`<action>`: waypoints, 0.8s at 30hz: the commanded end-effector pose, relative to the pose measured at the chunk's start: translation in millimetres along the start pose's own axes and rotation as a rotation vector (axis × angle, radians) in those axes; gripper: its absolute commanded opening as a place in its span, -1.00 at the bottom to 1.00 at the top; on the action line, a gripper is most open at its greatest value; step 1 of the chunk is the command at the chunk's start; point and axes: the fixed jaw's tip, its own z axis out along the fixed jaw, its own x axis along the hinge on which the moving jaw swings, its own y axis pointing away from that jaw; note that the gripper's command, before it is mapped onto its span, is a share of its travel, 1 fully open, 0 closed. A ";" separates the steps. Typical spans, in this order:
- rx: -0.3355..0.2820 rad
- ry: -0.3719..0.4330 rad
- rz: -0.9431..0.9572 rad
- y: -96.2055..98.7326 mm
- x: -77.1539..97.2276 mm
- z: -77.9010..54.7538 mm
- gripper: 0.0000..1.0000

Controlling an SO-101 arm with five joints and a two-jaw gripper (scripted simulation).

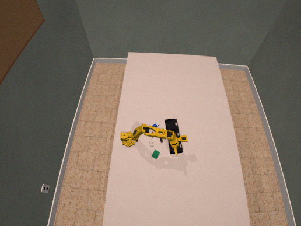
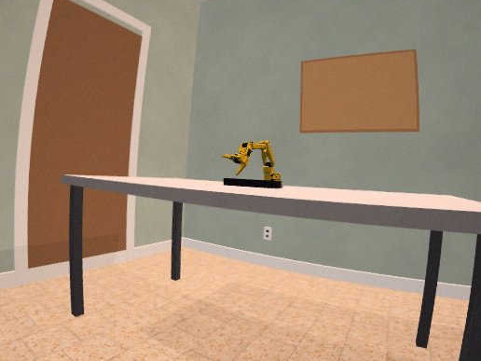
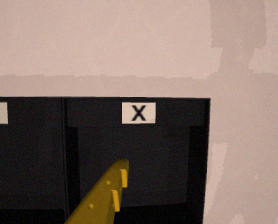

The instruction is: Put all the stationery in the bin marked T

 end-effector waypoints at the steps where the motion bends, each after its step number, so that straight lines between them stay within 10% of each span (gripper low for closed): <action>1: 0.023 -0.061 0.002 -7.1 -12.0 -9.4 1.00; 24: 0.023 -0.061 0.002 -7.1 -12.0 -9.4 1.00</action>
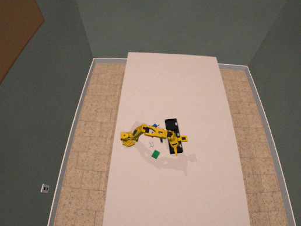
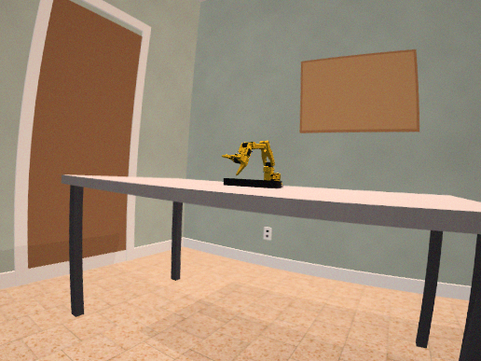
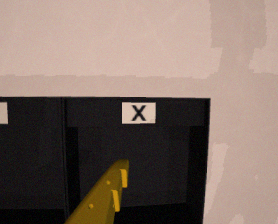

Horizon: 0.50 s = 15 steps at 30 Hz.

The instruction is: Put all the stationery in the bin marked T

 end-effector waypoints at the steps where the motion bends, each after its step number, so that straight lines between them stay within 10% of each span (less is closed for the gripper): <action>1: 0.023 -0.061 0.002 -7.1 -12.0 -9.4 1.00; 15: 0.020 -0.061 0.004 -5.5 -12.3 -9.5 1.00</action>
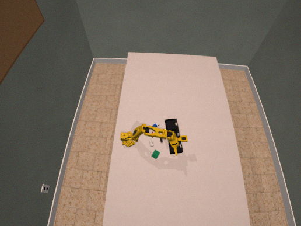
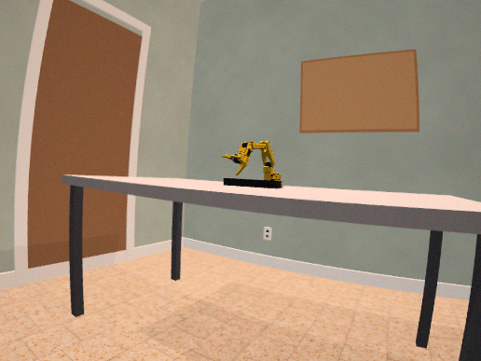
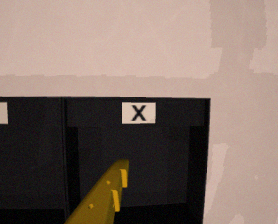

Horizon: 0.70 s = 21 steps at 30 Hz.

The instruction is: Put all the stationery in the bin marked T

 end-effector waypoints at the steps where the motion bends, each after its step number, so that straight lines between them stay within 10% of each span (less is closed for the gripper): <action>1: 0.018 -0.060 0.005 -4.1 -12.6 -9.6 1.00; 21: -0.103 -0.016 0.067 67.7 -18.7 -19.0 1.00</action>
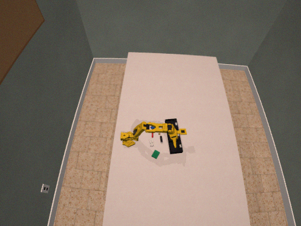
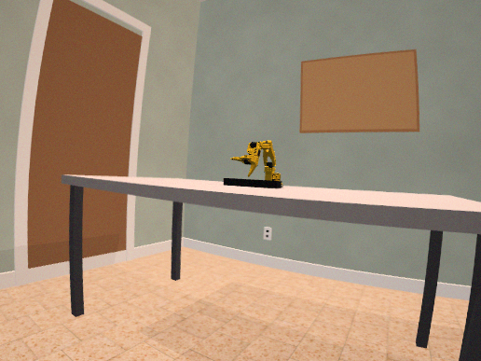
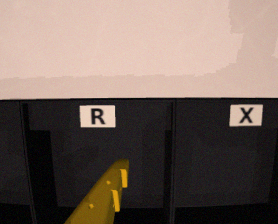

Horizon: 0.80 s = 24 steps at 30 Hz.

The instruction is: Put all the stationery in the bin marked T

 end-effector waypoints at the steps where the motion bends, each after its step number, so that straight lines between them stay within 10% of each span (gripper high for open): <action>1: -0.018 -0.061 0.009 13.4 -14.1 -15.3 1.00; 24: -0.025 -0.057 0.013 18.1 -13.7 -15.8 1.00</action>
